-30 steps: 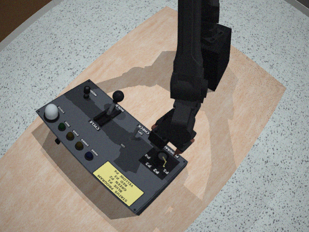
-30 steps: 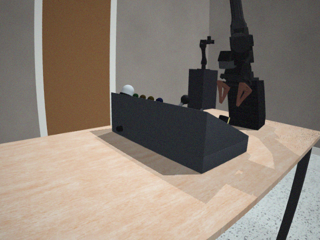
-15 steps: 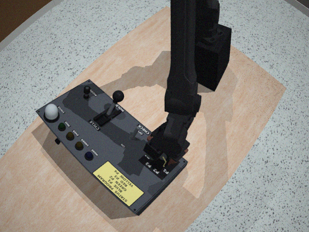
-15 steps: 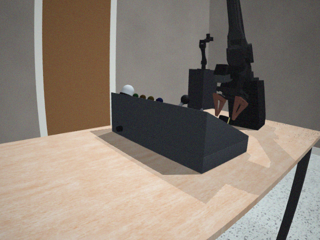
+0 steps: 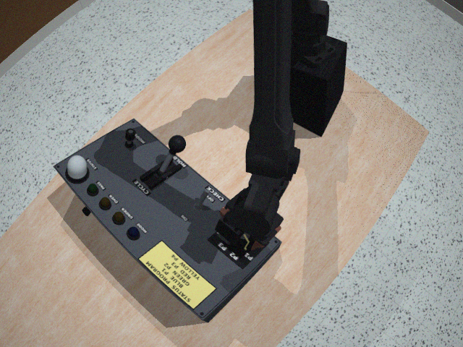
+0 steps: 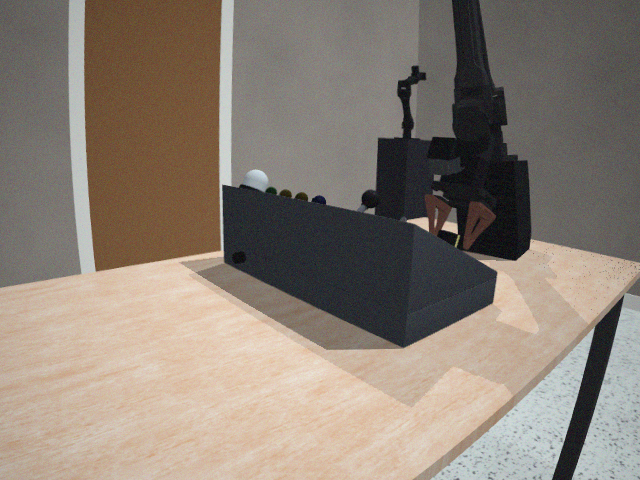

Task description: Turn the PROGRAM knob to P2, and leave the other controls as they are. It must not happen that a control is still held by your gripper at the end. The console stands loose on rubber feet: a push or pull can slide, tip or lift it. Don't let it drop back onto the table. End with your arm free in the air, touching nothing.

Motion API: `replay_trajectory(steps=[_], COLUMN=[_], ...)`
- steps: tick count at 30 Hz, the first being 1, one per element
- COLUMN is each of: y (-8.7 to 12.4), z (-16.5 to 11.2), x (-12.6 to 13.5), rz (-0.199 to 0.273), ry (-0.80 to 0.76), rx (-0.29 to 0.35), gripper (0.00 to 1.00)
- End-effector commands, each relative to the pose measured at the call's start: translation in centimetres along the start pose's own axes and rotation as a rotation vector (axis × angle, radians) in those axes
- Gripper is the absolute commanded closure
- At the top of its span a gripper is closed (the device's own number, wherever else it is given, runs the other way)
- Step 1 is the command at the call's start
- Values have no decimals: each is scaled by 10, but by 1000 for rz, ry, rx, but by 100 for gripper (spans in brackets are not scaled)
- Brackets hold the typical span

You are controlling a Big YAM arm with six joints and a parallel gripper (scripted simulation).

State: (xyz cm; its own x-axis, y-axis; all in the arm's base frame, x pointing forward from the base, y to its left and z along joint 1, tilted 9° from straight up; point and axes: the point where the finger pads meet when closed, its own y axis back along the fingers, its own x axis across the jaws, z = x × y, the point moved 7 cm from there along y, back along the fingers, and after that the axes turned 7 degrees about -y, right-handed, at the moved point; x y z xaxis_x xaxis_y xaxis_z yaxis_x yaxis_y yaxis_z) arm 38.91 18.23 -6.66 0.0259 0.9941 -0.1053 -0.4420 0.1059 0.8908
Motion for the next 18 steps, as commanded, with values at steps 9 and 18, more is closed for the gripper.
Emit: replay_trajectory(steps=[9,18], y=[1,1], z=[16,16], x=[5,5], rz=[20,20], ry=[-6,-6], rx=[-37,-37], gripper=[30,30])
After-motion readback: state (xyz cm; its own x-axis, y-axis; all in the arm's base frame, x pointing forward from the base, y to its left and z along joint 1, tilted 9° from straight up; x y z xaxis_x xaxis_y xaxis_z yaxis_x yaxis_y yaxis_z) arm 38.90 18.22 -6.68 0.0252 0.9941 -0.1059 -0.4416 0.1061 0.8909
